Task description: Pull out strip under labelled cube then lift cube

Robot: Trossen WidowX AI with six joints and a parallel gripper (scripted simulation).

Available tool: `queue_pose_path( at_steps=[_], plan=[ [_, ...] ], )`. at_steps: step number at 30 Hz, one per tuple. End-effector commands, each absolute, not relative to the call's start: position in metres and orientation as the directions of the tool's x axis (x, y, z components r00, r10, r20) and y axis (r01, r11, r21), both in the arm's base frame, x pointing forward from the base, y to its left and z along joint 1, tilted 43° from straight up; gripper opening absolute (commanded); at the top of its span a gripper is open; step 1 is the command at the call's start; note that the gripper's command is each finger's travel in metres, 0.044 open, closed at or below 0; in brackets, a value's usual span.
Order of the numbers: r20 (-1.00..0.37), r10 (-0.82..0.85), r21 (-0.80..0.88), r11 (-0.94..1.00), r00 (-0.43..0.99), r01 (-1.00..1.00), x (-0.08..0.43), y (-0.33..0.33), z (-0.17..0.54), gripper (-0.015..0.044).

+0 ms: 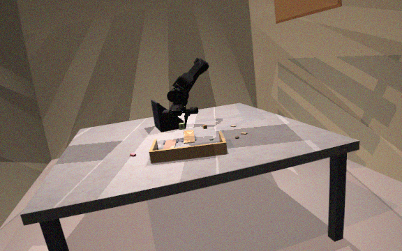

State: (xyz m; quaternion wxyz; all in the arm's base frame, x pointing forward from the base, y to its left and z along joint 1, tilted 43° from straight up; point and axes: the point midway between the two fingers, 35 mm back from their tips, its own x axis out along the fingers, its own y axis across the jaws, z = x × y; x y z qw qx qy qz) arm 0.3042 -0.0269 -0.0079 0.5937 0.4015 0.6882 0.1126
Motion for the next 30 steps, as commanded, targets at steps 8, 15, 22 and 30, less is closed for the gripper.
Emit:
queue_pose_path(
  at_steps=[8,15,22,30],
  plan=[
    [-0.731,0.681,0.631,0.656,0.035,0.414,0.301,-0.051,0.017,0.0000],
    [-0.731,0.681,0.631,0.656,0.035,0.414,0.301,-0.051,0.017,0.0000],
    [-0.731,0.681,0.631,0.656,0.035,0.414,0.301,-0.051,0.017,0.0000],
    [-0.731,0.681,0.631,0.656,0.035,0.414,0.301,-0.051,0.017,0.0000]
  ],
)
